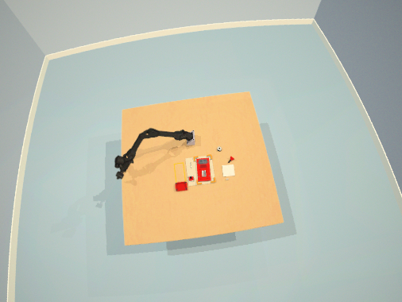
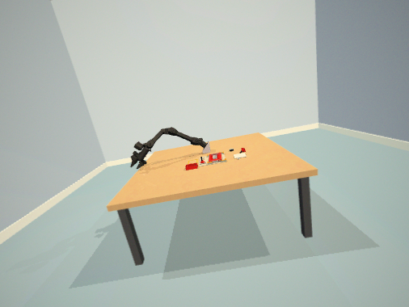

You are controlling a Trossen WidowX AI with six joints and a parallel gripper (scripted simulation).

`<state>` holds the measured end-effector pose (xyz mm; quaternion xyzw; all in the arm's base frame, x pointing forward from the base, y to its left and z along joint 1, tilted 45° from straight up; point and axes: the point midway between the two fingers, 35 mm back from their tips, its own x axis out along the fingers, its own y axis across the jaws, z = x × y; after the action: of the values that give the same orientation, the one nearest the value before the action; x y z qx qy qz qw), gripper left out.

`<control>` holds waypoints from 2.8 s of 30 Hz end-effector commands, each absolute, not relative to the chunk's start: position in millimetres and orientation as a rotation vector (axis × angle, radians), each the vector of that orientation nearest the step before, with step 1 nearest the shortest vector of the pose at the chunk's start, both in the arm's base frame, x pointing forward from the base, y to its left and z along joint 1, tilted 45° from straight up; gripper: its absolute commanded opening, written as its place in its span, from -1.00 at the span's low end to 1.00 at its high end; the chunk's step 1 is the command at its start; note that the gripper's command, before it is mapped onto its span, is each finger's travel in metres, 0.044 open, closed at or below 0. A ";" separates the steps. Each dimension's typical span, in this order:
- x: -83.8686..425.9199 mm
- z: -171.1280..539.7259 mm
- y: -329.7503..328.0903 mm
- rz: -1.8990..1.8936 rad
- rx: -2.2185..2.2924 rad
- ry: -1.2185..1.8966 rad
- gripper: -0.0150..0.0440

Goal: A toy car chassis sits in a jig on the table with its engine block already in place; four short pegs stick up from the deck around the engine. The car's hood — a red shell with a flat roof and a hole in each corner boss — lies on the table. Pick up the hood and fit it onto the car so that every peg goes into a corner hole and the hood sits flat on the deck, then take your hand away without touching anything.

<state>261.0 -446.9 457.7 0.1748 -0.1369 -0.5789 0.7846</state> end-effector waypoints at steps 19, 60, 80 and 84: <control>436.6 262.9 -287.5 -1.205 0.868 0.218 1.00; 425.9 112.6 -62.8 -1.523 0.620 0.627 1.00; 425.8 99.5 -75.8 -1.523 0.620 0.626 1.00; 425.7 96.9 -78.5 -1.523 0.620 0.626 1.00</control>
<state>427.0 -76.4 98.4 0.2753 0.2728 -0.6670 0.6363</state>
